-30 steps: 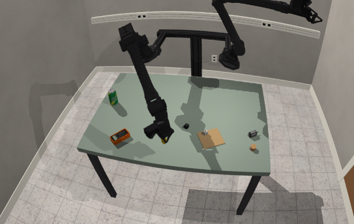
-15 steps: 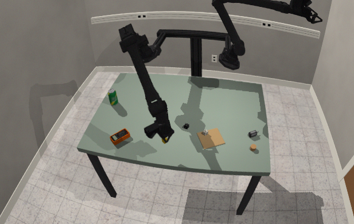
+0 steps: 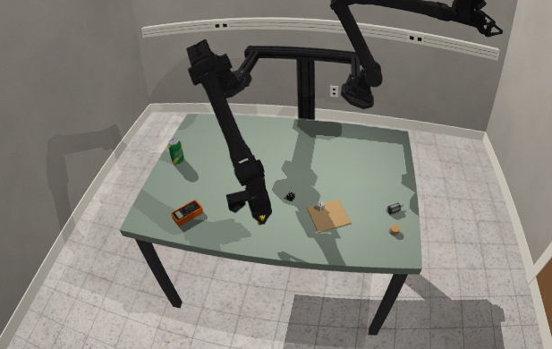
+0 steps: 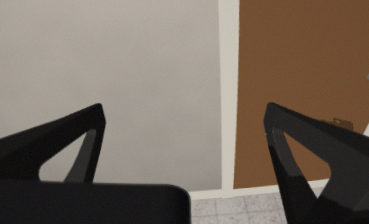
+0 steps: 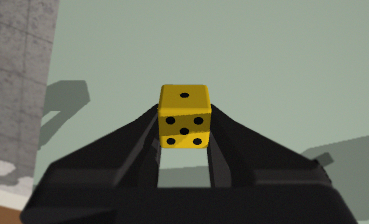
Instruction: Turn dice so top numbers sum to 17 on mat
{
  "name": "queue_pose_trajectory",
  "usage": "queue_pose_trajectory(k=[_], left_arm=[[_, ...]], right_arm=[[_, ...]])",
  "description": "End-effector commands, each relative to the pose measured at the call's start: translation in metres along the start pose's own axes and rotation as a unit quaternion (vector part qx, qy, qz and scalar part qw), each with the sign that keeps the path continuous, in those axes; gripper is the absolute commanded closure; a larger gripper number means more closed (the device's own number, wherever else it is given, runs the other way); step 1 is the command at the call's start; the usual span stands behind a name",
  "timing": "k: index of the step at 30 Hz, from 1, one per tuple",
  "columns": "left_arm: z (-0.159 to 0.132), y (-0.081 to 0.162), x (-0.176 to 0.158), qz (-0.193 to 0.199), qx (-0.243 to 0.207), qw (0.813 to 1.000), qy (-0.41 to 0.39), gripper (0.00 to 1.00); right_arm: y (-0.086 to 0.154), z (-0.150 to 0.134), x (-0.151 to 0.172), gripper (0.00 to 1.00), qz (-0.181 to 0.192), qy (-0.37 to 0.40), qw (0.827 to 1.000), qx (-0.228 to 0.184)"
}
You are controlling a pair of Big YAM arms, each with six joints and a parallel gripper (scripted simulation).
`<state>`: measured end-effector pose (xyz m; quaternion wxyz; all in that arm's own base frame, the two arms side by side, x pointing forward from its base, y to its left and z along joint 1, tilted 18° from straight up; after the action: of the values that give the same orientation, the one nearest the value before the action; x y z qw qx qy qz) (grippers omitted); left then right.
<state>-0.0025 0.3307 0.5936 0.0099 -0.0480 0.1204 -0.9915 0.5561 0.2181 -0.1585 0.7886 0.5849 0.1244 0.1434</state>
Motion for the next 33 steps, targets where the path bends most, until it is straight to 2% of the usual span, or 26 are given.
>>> queue_pose_trajectory(k=[1, 3, 5, 9, 12, 14, 15, 20, 24, 26, 33], left_arm=[[0.018, 0.01, 0.005, 0.008, -0.029, 1.0, 0.003, 0.0], [0.018, 0.01, 0.005, 0.008, -0.029, 1.0, 0.003, 0.0], [0.018, 0.01, 0.005, 0.008, -0.029, 1.0, 0.003, 0.0], [0.018, 0.01, 0.005, 0.008, -0.029, 1.0, 0.003, 0.0], [0.018, 0.01, 0.005, 0.008, -0.029, 1.0, 0.003, 0.0], [0.018, 0.01, 0.005, 0.008, -0.029, 1.0, 0.003, 0.0], [0.018, 0.01, 0.005, 0.008, -0.029, 1.0, 0.003, 0.0], [0.018, 0.01, 0.005, 0.008, -0.029, 1.0, 0.003, 0.0], [0.018, 0.01, 0.005, 0.008, -0.029, 1.0, 0.003, 0.0], [0.018, 0.01, 0.005, 0.008, -0.029, 1.0, 0.003, 0.0], [0.018, 0.01, 0.005, 0.008, -0.029, 1.0, 0.003, 0.0]], right_arm=[[0.002, 0.015, 0.016, 0.8, 0.003, -0.033, 0.999, 0.02], [-0.009, 0.023, 0.014, 0.8, -0.013, -0.016, 0.997, 0.077], [-0.017, 0.037, 0.014, 0.8, -0.026, -0.012, 0.987, 0.157], [-0.027, 0.069, 0.013, 0.8, -0.027, -0.014, 0.945, 0.325], [-0.03, 0.084, 0.013, 0.8, -0.017, -0.019, 0.918, 0.396], [-0.03, 0.088, 0.013, 0.8, -0.015, -0.021, 0.912, 0.409], [-0.025, 0.071, 0.016, 0.8, -0.016, -0.006, 0.912, 0.409], [-0.021, 0.07, 0.018, 0.8, -0.013, -0.004, 0.913, 0.408], [-0.028, 0.069, 0.016, 0.8, -0.018, -0.004, 0.913, 0.408], [-0.037, 0.088, 0.013, 0.8, -0.016, -0.02, 0.912, 0.409], [-0.056, 0.089, 0.014, 0.8, -0.011, -0.019, 0.913, 0.407]])
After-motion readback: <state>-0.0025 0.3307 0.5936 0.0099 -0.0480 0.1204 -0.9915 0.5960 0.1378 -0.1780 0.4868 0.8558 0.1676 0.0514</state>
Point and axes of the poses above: on each arm, the point where the finger pads meet when closed, its own y axis back along the fingers, its own x axis across the jaws, z = x × y, the point moved 10 cm from there along y, back along the fingers, and after that the axes turned 5 degrees about -y, right-handed, at the moved point
